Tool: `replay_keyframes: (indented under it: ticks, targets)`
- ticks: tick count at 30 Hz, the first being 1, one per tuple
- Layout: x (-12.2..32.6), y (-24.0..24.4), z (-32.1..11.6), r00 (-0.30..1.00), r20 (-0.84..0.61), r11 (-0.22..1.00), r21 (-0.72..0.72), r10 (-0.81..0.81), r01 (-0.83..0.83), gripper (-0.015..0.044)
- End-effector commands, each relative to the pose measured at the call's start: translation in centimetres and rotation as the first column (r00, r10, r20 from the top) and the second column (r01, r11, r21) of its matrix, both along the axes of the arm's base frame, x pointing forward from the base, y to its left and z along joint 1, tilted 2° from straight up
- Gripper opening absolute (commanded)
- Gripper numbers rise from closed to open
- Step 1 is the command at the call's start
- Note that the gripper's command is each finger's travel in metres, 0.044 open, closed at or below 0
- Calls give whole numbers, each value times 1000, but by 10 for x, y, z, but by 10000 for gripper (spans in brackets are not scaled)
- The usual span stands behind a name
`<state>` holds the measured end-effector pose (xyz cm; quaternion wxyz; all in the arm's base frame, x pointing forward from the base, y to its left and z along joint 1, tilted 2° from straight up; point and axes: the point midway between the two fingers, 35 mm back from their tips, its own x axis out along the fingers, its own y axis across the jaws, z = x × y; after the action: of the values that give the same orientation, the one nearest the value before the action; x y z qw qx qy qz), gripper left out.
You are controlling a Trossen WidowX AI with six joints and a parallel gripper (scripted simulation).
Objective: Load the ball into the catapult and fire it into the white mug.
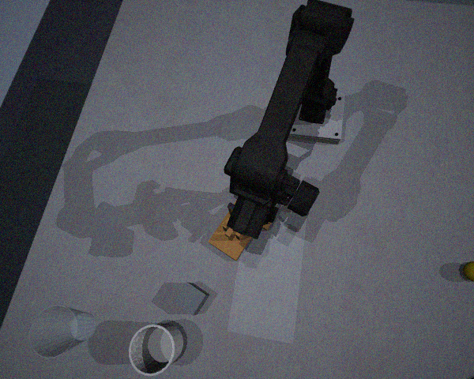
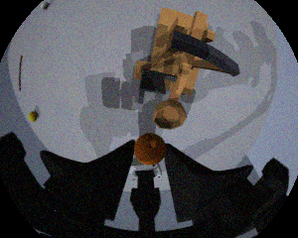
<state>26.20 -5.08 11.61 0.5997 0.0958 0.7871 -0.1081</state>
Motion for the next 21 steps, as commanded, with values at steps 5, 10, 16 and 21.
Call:
replay_keyframes:
  ticks: [5, 10, 16, 21]
  targets:
    - [-3, -29, -4, 999, -32, 999, 32, -41, 42, 0]
    - [-3, -30, -14, 999, -32, 999, 32, -41, 42, 0]
    - [-2, -30, -20, 999, -32, 999, 32, -41, 42, 0]
    - [-2, -31, -27, 999, -32, 999, 32, -41, 42, 0]
